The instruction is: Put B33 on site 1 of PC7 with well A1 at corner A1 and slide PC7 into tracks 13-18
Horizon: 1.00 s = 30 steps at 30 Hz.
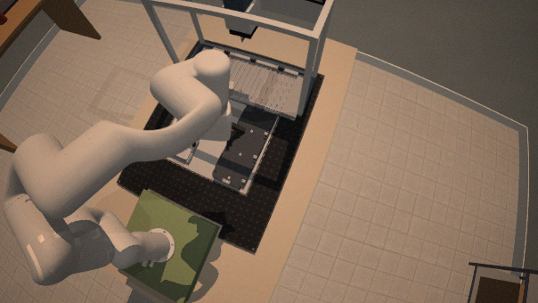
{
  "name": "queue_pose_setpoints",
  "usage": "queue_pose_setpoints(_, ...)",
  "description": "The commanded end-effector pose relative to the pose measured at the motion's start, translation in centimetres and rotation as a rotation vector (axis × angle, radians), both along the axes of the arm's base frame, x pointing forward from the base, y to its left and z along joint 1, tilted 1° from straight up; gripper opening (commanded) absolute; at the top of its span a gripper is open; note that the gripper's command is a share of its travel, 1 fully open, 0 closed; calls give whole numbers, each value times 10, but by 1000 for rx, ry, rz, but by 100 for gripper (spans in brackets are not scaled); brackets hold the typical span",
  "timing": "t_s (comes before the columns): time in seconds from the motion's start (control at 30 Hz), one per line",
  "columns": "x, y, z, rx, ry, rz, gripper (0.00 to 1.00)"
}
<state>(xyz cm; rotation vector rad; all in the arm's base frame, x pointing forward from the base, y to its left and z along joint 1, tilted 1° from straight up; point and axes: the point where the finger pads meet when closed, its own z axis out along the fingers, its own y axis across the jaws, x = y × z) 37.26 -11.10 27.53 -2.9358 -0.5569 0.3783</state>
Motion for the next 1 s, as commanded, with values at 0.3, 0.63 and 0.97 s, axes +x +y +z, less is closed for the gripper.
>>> queue_pose_setpoints(0.3,17,45,-10,-89,-111,-159,100)
queue_pose_setpoints(0.63,25,82,-18,-123,-191,-275,100)
queue_pose_setpoints(0.97,24,112,-43,-100,-239,-125,100)
